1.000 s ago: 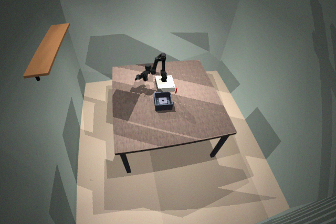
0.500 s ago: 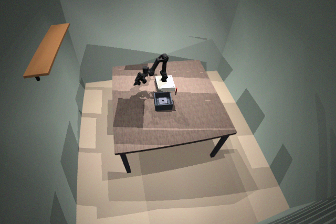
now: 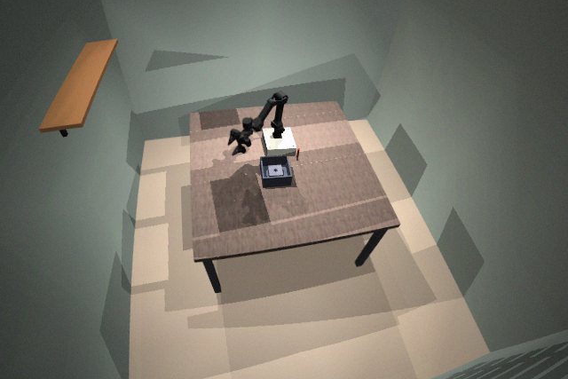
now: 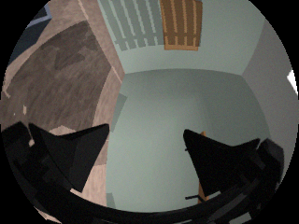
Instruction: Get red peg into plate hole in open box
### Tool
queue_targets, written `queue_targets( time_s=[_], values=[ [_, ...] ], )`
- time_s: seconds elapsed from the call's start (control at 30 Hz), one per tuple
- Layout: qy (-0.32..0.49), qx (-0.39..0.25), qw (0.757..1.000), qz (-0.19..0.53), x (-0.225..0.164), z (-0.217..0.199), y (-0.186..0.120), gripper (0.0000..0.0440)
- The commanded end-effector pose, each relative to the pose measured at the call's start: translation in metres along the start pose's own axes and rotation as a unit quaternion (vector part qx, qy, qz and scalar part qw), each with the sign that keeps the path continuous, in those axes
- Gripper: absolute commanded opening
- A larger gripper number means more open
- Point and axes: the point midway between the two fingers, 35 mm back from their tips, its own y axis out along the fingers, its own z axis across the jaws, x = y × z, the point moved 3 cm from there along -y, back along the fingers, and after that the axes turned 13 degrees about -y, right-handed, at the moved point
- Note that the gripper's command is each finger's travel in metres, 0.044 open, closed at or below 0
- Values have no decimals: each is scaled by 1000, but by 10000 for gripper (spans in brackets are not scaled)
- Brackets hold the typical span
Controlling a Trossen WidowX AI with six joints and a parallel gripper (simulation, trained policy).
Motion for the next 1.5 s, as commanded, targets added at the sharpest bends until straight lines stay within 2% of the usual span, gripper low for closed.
queue_targets(
  time_s=[0.0, 0.37, 0.73, 1.07, 1.47],
  values=[
    [44, 15, 999, -3, 15, -3, 6, 440],
    [208, 98, 973, -17, 88, -9, 19, 440],
    [343, 209, 916, -5, 171, -6, 1, 440],
    [429, 323, 843, 38, 244, 7, -50, 440],
    [473, 441, 749, 142, 300, 32, -146, 440]
  ],
)
